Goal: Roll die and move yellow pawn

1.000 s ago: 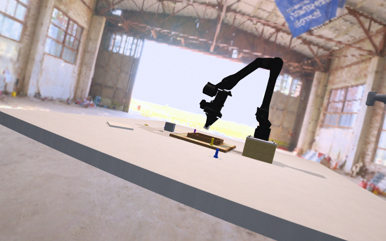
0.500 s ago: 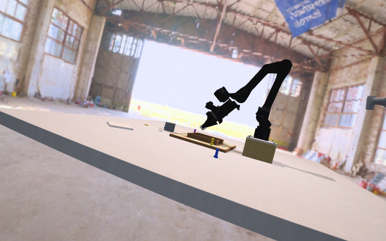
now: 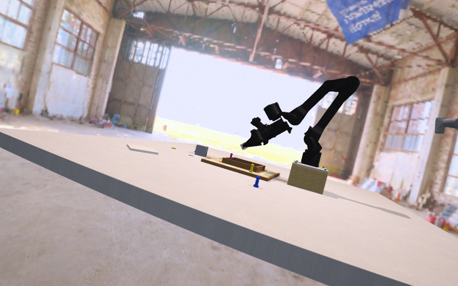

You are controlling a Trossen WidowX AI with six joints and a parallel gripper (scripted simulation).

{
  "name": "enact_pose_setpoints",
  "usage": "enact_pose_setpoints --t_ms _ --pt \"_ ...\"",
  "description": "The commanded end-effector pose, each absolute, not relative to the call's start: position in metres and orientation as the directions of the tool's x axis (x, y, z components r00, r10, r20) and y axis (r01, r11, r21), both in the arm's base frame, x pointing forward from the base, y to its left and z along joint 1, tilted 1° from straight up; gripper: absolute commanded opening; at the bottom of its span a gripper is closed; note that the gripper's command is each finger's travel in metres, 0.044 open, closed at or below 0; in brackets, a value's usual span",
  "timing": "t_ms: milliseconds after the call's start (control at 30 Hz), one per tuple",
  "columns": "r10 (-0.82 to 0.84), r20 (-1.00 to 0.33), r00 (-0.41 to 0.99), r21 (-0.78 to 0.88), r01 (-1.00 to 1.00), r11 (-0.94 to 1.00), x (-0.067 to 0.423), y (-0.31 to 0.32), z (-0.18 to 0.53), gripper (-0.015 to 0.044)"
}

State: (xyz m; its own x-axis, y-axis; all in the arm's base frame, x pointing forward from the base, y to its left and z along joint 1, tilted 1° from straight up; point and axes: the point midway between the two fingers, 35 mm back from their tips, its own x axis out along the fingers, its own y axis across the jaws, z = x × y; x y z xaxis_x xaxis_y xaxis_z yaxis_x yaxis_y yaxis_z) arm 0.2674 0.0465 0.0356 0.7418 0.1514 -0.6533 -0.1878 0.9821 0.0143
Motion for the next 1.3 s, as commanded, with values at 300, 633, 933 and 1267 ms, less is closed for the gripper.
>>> enact_pose_setpoints --t_ms 300,633,933,1267 --pt "0.154 -0.641 0.752 0.020 -0.184 0.983 0.245 0.045 0.068 0.0000" --pt "0.157 -0.646 0.747 0.017 -0.192 0.981 0.244 0.045 0.066 0.0000" --pt "0.157 -0.646 0.747 0.017 -0.192 0.981 0.244 0.045 0.066 0.0105" --pt "0.154 -0.641 0.752 0.020 -0.184 0.983 0.244 0.044 0.106 0.0367"
